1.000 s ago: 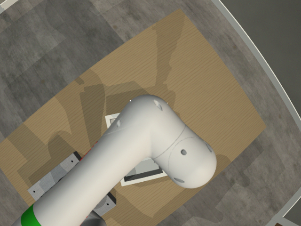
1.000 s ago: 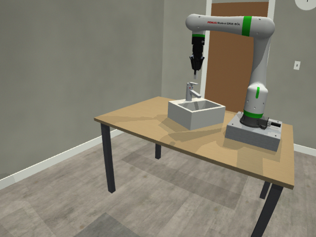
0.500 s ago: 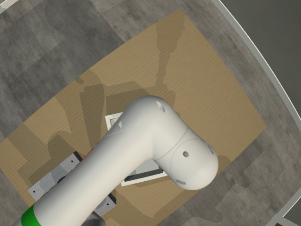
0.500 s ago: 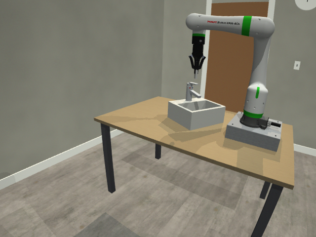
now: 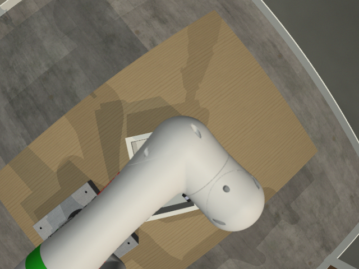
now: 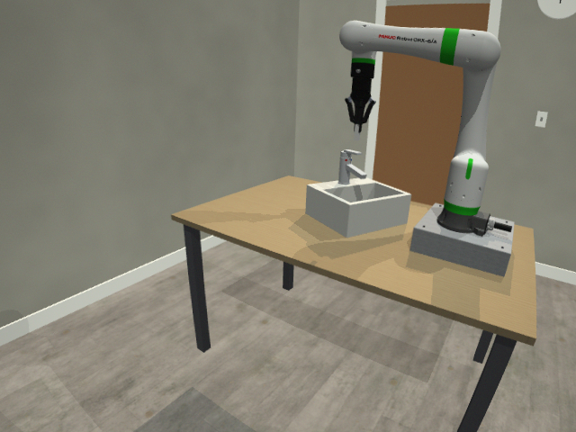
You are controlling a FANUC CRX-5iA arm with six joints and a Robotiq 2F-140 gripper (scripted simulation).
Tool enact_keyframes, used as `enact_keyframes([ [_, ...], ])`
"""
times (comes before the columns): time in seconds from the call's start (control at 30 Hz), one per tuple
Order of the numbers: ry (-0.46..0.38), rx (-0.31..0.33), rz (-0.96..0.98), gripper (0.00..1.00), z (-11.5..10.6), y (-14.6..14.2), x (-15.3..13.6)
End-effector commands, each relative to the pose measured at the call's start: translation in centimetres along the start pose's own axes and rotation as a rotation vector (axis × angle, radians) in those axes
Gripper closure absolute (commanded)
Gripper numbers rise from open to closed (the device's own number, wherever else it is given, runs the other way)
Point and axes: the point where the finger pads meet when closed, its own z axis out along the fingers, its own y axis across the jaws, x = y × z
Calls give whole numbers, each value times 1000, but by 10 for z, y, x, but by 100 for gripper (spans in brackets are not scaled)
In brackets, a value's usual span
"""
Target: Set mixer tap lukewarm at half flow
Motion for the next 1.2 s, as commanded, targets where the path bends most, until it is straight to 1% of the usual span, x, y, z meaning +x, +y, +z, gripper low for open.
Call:
enact_keyframes([
  [0.0,8,3,279,100,-6,0,0],
  [0.03,7,4,326,100,-7,0,0],
  [0.1,7,4,326,100,-7,0,0],
  [0.13,4,5,465,100,-8,0,0],
  [0.6,-14,9,1110,100,-16,0,0],
  [0.67,-14,9,1110,100,-16,0,0],
  [0.7,-15,8,1247,100,-16,0,0],
  [0.9,-14,8,1513,100,-17,0,0],
  [0.93,-13,8,1560,61,-17,0,0],
  [1.17,3,14,1886,61,-17,0,0],
])
